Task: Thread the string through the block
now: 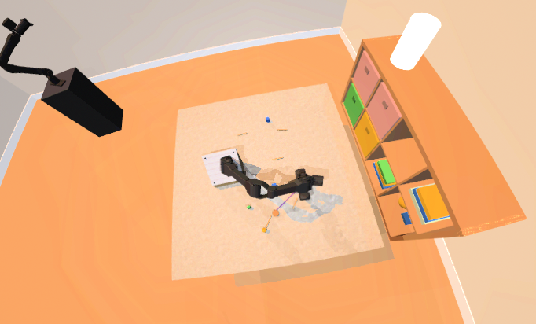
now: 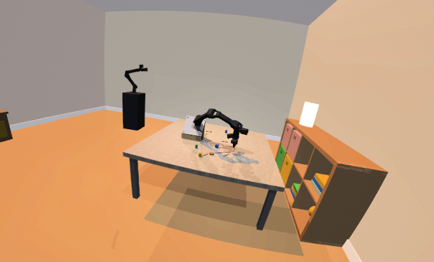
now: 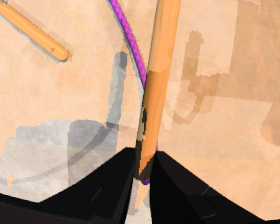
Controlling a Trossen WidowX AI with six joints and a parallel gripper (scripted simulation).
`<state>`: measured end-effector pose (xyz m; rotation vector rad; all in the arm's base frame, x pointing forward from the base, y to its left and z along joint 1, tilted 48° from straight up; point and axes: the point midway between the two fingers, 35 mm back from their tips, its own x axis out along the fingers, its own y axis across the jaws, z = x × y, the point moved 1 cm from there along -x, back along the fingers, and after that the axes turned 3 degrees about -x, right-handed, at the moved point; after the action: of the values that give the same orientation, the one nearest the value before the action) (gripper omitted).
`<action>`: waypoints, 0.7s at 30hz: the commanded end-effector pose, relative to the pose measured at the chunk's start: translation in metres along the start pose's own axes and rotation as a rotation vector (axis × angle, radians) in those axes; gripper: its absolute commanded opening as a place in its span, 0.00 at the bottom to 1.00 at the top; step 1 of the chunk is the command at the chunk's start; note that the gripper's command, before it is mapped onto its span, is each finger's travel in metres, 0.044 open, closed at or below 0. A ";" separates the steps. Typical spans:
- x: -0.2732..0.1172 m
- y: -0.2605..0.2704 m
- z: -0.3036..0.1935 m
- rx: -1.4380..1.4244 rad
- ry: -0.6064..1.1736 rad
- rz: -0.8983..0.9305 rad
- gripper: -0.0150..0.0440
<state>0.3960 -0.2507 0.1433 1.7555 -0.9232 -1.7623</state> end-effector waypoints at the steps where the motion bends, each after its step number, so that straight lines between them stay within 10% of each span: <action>1: -0.002 0.002 -0.008 0.010 0.007 0.002 0.25; 21: -0.002 0.002 -0.029 0.011 0.008 0.003 0.25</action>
<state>0.4210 -0.2542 0.1443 1.7592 -0.9243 -1.7606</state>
